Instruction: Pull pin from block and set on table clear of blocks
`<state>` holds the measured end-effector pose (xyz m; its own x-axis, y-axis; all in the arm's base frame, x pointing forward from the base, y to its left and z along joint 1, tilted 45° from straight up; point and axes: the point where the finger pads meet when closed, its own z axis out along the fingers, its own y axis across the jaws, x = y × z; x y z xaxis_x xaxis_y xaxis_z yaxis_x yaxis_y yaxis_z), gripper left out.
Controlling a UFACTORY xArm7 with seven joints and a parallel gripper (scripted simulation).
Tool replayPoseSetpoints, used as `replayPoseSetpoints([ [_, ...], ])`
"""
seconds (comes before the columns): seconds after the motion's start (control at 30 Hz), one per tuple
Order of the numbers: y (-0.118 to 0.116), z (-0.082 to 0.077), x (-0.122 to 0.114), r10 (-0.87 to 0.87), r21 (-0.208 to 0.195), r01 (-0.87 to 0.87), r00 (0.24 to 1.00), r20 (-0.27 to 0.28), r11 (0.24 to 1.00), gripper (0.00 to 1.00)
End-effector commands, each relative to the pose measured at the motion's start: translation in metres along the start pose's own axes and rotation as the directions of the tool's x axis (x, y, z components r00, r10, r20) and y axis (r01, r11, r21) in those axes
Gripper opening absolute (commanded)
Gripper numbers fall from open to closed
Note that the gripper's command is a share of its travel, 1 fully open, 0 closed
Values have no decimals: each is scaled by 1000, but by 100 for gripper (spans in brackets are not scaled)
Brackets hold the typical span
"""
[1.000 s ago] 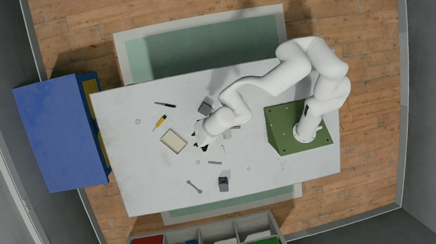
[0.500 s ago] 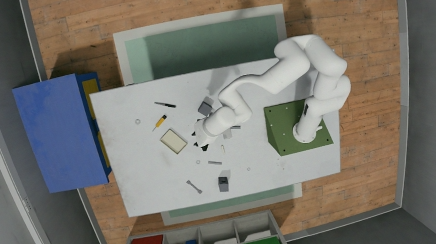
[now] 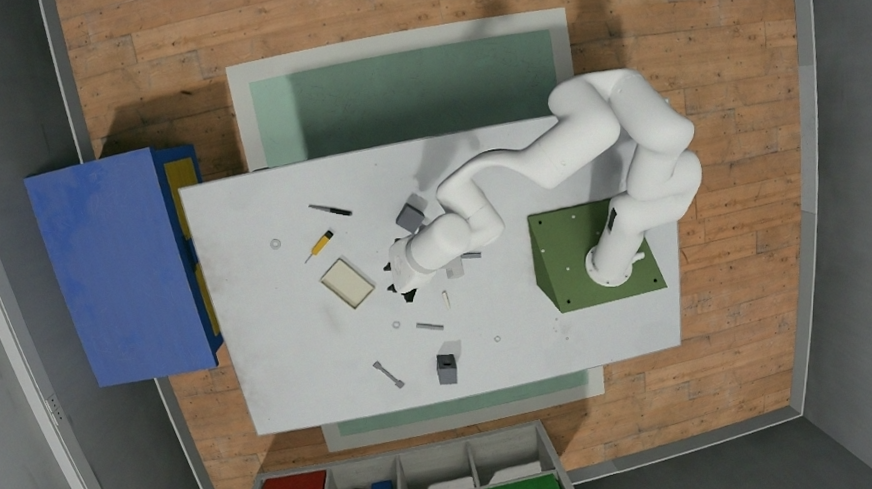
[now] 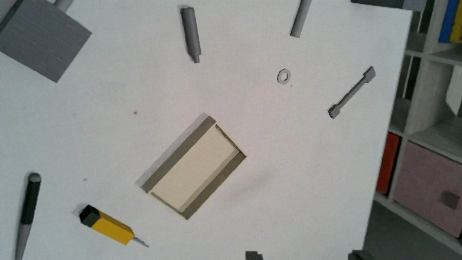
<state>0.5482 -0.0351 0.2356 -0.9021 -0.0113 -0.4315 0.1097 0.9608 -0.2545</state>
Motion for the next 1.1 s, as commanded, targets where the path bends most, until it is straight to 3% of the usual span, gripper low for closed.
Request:
replayPoseSetpoints([
  [0.0, 2, -2, -2, -1, 1, 1, 1000, 5, 1000, 43],
  [1.07, -10, 2, 4, 37, 40, -36, 999, -11, 999, 43],
])
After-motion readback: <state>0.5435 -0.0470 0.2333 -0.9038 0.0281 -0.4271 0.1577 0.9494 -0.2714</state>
